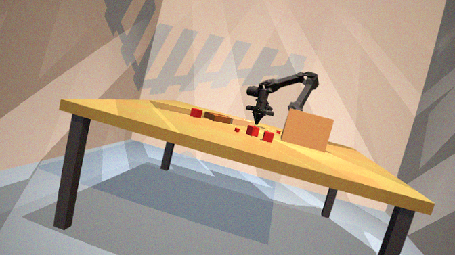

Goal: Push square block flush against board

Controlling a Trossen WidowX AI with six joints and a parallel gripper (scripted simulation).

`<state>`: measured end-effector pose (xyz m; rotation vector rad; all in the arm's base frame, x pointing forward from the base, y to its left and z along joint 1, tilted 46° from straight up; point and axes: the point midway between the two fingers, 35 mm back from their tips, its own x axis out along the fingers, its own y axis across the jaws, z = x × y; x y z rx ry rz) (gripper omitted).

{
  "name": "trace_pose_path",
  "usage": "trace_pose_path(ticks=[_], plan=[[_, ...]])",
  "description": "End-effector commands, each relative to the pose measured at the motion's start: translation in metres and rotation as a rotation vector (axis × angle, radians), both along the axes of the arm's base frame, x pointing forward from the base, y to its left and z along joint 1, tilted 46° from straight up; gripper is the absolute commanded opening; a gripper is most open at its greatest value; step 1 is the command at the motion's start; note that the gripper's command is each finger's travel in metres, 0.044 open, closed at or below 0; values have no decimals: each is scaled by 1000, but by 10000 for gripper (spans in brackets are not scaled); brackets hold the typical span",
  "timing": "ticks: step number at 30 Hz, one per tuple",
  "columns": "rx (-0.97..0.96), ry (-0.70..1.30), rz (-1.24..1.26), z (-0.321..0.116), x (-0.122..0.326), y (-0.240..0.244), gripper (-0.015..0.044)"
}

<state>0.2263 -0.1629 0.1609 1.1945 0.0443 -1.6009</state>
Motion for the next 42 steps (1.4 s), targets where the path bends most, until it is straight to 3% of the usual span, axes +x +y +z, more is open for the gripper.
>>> trace_pose_path(ticks=[1, 9, 42], plan=[[-8, -18, 9, 27, -2, 25, 0], [-12, -2, 26, 33, -4, 31, 0], [-123, 808, 813, 28, 5, 37, 0]])
